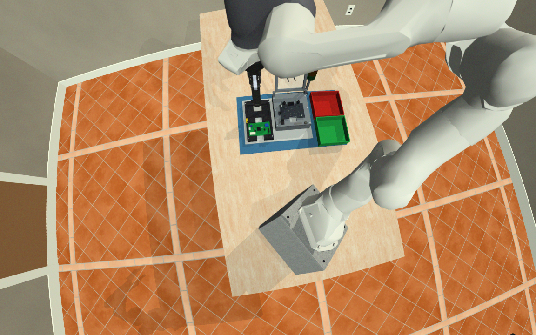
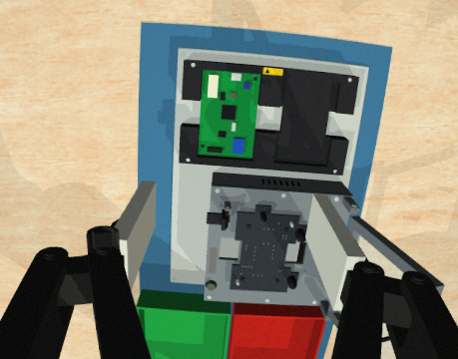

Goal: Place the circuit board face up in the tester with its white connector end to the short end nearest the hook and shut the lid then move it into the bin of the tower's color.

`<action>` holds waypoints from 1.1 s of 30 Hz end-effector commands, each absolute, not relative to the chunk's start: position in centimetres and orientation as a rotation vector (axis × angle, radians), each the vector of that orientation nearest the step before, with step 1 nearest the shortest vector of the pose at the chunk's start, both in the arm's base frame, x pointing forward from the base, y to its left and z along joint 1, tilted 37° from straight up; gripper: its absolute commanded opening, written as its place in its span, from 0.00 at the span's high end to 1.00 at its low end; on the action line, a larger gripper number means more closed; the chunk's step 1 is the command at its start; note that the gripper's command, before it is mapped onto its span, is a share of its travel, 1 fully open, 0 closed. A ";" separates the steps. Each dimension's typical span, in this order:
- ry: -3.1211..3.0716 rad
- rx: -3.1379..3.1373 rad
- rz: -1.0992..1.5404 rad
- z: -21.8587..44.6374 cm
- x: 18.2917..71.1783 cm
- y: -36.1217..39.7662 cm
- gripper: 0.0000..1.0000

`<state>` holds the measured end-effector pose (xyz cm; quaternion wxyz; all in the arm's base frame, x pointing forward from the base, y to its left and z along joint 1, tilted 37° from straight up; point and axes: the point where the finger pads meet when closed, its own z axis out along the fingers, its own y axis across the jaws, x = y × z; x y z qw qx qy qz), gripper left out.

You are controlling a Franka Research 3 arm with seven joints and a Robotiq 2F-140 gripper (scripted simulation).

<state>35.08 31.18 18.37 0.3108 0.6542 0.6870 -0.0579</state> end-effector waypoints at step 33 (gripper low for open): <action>1.820 1.723 -0.157 15.2 36.4 29.3 0.42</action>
